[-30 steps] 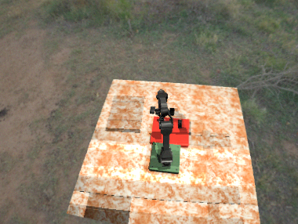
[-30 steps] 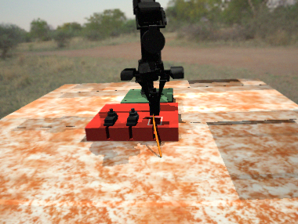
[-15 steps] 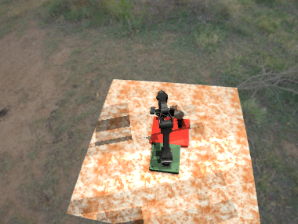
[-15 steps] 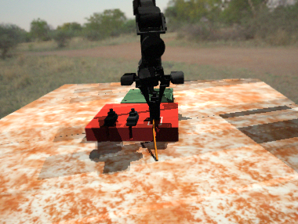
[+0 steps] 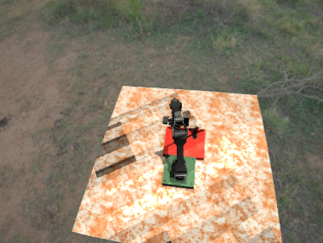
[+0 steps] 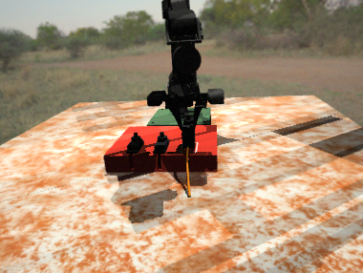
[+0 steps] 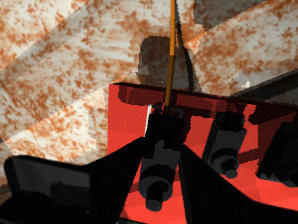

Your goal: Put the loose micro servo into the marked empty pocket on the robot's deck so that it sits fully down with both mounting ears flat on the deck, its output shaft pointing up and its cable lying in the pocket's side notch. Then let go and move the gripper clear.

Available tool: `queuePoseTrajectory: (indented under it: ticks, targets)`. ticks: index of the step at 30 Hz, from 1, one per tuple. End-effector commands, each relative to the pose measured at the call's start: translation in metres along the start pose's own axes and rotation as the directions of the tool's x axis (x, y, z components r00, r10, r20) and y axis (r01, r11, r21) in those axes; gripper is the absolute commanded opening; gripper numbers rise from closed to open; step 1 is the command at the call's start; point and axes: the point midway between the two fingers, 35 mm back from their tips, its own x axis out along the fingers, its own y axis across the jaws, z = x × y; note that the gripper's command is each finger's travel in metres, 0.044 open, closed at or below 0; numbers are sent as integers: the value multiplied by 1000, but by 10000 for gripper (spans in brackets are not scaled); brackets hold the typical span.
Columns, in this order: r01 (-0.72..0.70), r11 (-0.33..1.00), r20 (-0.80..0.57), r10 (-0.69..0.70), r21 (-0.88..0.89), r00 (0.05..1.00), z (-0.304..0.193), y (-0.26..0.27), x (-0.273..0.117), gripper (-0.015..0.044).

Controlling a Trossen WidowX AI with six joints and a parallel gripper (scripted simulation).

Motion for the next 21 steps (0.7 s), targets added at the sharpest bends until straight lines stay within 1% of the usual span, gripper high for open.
queuePoseTrajectory:
  ticks: [1,21]
  targets:
    - [2,1000,1,-2,-4,1000,0,0,3,0]
    - [2,1000,1,-2,-4,1000,0,0,19,0]
